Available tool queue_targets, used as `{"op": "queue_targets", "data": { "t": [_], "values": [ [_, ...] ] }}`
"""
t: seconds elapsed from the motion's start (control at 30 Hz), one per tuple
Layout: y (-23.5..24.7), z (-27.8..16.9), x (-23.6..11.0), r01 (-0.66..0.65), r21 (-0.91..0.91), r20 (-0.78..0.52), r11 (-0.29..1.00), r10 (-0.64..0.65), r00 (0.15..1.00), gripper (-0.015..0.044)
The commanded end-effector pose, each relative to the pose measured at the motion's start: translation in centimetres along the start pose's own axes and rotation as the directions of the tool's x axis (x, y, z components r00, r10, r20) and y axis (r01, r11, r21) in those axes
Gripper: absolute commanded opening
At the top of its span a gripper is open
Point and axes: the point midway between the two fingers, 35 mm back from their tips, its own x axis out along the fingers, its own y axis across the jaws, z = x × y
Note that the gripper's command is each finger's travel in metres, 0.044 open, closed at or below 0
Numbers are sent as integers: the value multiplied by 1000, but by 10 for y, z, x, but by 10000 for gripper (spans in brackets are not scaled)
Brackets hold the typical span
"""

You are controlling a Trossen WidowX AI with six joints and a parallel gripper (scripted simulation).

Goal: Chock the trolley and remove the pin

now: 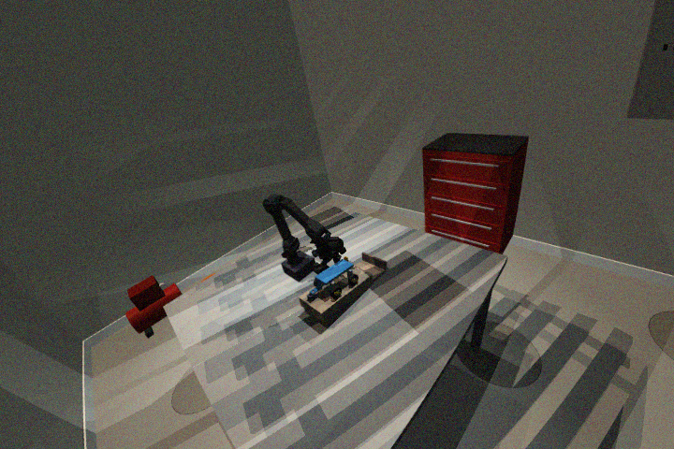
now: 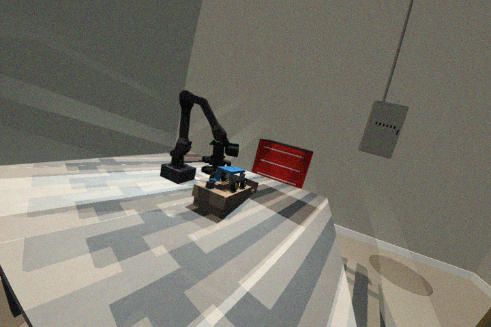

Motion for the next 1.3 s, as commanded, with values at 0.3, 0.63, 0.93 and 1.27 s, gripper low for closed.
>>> {"op": "queue_targets", "data": {
  "t": [0.3,0.63,0.93,1.27],
  "values": [
    [6,2,4,3,-1,6,1000,-3,1000,190],
    [6,1,4,0,1,0,1000,0,1000,321],
    [5,1,-3,1,0,2,1000,-1,1000,340],
    [2,4,-35,3,-1,6,1000,-3,1000,440]
  ]
}}
